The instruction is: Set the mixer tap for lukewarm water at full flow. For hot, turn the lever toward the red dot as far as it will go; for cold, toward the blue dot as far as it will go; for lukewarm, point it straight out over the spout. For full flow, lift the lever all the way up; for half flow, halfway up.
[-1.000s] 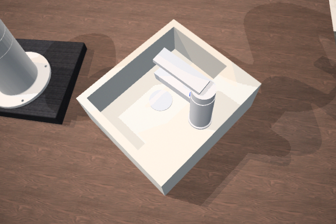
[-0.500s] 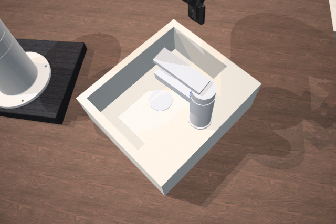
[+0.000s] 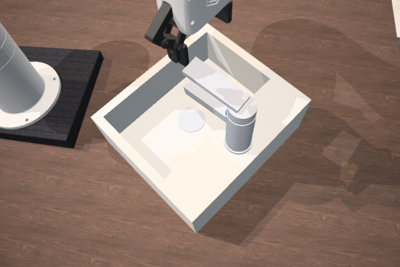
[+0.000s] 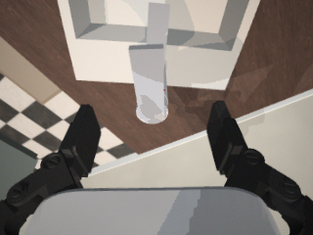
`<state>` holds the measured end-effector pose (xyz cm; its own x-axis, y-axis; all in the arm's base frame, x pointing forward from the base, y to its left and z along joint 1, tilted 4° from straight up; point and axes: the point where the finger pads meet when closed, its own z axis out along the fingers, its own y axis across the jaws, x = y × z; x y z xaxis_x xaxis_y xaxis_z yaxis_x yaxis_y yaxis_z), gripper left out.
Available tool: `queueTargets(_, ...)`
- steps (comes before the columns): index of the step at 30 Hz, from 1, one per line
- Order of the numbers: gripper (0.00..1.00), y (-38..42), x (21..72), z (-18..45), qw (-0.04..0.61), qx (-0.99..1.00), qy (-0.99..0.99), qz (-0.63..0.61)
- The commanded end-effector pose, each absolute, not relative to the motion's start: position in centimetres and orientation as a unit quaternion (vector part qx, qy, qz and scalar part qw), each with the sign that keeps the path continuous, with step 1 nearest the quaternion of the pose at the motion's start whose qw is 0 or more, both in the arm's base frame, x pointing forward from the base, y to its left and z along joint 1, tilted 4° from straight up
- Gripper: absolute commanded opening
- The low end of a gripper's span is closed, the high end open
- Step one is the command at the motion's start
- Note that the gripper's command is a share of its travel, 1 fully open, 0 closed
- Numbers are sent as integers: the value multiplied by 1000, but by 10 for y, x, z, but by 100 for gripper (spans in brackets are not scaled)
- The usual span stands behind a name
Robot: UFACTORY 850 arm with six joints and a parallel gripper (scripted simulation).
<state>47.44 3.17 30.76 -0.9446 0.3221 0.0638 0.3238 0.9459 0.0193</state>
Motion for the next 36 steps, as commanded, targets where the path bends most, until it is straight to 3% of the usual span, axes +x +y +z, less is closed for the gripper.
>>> queueTargets(1,100,26,471,309,30,-159,-987,-19)
queueTargets(3,100,26,471,309,30,-159,-987,-19)
queueTargets(4,0,26,471,309,30,-159,-987,-19)
queueTargets(36,0,26,471,309,30,-159,-987,-19)
